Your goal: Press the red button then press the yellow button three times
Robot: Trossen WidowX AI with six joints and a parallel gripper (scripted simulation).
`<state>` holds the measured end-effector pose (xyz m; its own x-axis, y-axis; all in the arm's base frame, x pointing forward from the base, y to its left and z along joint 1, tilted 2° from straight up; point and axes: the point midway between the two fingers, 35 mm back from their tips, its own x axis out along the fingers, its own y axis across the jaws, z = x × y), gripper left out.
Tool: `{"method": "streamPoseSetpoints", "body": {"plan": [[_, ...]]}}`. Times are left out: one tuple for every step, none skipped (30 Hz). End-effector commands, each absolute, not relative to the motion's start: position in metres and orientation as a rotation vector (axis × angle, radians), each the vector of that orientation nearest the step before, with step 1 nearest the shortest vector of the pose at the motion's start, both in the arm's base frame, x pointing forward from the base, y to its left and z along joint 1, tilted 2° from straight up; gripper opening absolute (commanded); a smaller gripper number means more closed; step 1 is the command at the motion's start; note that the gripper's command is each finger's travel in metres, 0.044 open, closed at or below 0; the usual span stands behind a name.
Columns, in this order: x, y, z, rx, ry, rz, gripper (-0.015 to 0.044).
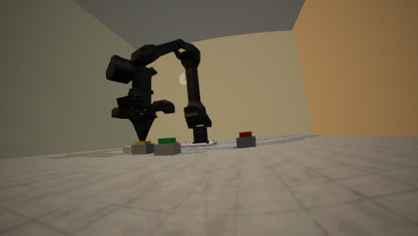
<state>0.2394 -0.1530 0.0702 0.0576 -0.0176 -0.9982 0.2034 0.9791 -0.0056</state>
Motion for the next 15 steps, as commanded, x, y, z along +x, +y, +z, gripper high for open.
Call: {"method": "streamPoseSetpoints", "body": {"plan": [[0.238,-0.152,0.069,0.149,1.510,-0.162,0.0020],[0.238,-0.152,0.069,0.149,1.510,-0.162,0.0020],[0.238,-0.152,0.069,0.149,1.510,-0.162,0.0020],[0.238,-0.152,0.069,0.149,1.510,-0.162,0.0020],[0.238,-0.152,0.069,0.149,1.510,-0.162,0.0020],[0.238,-0.152,0.069,0.149,1.510,-0.162,0.0020],[0.238,-0.152,0.069,0.149,1.510,-0.162,0.0020],[0.238,-0.152,0.069,0.149,1.510,-0.162,0.0020],[0.238,-0.152,0.069,0.149,1.510,-0.162,0.0020],[0.238,-0.152,0.069,0.149,1.510,-0.162,0.0020],[0.239,-0.153,0.072,0.150,1.506,-0.168,0.0020],[0.239,-0.153,0.080,0.150,1.507,-0.166,0.0020],[0.238,-0.152,0.091,0.150,1.508,-0.164,0.0020],[0.237,-0.152,0.099,0.149,1.509,-0.163,0.0020],[0.237,-0.152,0.101,0.149,1.510,-0.162,0.0020]]}}
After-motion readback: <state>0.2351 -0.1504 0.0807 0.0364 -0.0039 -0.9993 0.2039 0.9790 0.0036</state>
